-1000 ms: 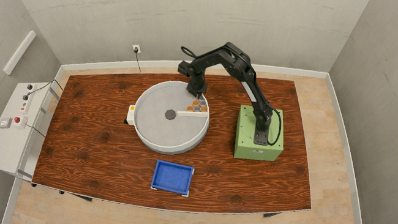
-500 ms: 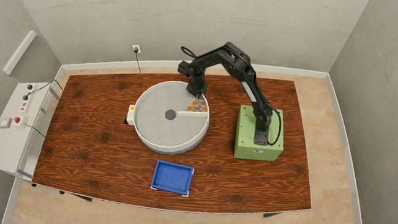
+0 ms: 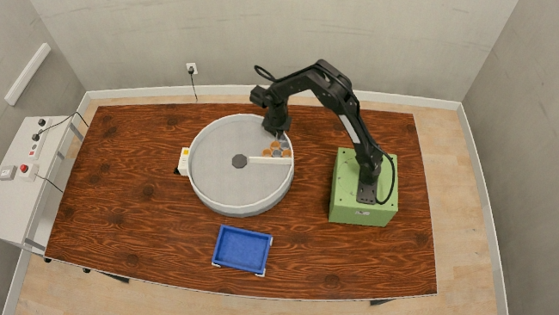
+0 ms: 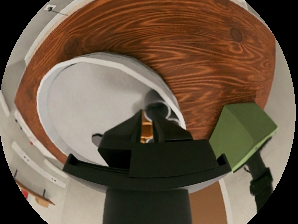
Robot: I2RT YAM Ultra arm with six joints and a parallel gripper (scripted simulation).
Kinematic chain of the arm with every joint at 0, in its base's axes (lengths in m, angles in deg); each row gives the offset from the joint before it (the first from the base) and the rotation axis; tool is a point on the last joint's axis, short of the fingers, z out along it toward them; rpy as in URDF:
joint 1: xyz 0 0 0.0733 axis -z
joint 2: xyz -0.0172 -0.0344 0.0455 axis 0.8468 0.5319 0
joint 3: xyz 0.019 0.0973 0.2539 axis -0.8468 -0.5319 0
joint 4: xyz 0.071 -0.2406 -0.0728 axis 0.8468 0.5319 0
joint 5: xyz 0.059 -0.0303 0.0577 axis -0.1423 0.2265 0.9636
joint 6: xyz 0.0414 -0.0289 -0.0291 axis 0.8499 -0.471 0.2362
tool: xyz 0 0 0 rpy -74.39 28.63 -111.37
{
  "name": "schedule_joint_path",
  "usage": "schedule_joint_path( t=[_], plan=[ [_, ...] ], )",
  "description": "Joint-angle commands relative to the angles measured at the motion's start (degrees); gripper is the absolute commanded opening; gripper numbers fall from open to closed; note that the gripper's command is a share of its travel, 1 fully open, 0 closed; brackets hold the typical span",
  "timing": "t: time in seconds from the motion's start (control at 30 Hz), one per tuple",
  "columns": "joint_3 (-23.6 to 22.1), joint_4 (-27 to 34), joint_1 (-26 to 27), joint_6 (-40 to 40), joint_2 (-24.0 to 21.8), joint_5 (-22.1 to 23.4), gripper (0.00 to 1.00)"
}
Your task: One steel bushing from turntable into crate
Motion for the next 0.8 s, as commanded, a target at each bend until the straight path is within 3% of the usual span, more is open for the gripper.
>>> schedule_joint_path(
  t=[0.0, 0.23, 0.5, 0.77],
  plan=[
    [0.2, 0.9, -0.3, -0.1, -2.3, -0.3, 0.15],
    [-1.1, -1.2, -0.4, 0.0, -1.9, -0.3, 0.15],
    [-1.0, -3.5, -0.7, 0.2, 1.6, -0.3, 0.15],
    [-0.5, -3.8, -0.4, 0.3, 0.0, -0.3, 0.15]
  ],
)
